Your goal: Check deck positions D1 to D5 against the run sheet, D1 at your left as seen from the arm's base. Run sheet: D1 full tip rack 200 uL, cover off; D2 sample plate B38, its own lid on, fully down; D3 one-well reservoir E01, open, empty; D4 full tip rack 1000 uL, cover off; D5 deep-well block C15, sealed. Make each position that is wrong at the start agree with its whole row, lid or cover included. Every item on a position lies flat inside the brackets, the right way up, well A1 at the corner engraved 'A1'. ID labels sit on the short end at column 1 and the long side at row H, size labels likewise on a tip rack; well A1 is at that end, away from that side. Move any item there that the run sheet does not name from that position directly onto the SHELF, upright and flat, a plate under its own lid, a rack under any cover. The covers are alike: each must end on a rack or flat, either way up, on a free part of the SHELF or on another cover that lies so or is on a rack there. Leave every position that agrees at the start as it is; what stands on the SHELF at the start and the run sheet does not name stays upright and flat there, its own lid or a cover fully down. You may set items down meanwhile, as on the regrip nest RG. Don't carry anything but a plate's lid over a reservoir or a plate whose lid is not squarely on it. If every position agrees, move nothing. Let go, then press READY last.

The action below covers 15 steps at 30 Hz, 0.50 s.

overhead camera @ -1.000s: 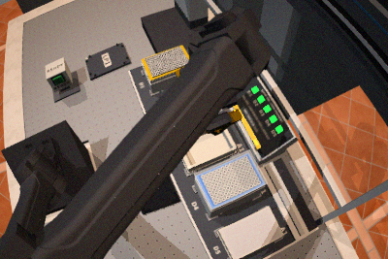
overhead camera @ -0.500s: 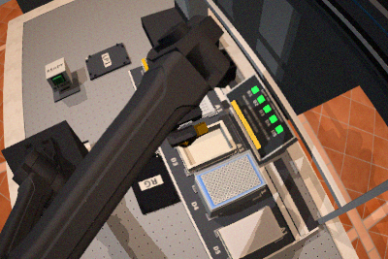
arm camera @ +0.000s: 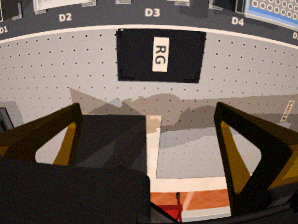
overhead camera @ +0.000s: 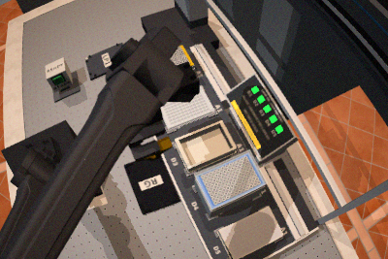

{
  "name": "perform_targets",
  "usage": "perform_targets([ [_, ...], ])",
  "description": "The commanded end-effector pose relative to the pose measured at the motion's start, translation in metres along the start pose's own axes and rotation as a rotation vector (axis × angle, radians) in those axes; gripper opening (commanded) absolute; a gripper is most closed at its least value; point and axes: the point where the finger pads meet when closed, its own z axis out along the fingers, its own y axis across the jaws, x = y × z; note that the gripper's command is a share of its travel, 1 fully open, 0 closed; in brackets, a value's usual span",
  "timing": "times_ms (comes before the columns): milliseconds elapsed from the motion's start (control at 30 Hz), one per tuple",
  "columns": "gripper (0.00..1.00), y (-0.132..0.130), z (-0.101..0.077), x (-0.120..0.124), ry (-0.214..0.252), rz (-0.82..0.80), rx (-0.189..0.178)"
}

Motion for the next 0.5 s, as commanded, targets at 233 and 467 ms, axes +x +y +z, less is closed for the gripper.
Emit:
perform_targets([
  [233,1.00,-0.002,-0.007,0.040,-0.017,0.025,-0.003],
  [467,1.00,-0.037,-0.016,0.026,-0.029,0.076,-0.020],
])
